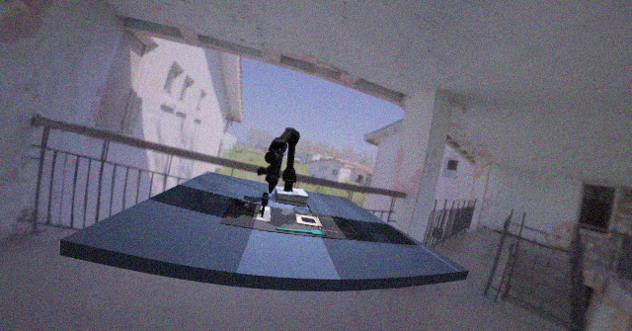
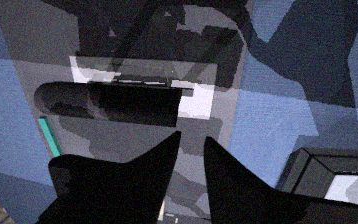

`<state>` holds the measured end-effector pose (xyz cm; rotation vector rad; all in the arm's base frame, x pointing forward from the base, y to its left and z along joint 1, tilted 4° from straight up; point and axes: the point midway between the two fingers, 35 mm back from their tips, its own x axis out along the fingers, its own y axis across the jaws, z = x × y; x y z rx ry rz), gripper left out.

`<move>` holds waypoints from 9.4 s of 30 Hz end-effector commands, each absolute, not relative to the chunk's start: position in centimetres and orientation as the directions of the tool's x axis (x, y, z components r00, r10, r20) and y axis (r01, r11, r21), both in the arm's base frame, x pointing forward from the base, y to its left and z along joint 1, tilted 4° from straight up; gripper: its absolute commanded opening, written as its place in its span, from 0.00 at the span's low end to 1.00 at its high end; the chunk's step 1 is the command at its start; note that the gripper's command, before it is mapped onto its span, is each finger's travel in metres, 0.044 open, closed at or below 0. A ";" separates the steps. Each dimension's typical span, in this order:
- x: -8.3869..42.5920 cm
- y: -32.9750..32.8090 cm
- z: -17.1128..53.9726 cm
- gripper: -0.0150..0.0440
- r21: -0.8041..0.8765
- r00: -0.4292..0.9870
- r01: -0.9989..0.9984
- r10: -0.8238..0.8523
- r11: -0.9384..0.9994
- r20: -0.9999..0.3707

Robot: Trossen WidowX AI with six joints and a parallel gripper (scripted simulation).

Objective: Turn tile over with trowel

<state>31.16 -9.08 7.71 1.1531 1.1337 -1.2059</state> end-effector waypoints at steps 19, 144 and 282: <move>31.2 -9.1 7.7 0.25 0.035 0.036 0.999 -0.079 0.020 -0.996; 38.9 -10.4 6.1 0.47 -0.090 0.043 -0.105 -0.086 0.990 -0.995; 39.0 -10.3 6.1 0.47 -0.066 0.043 -0.955 -0.086 0.288 -0.995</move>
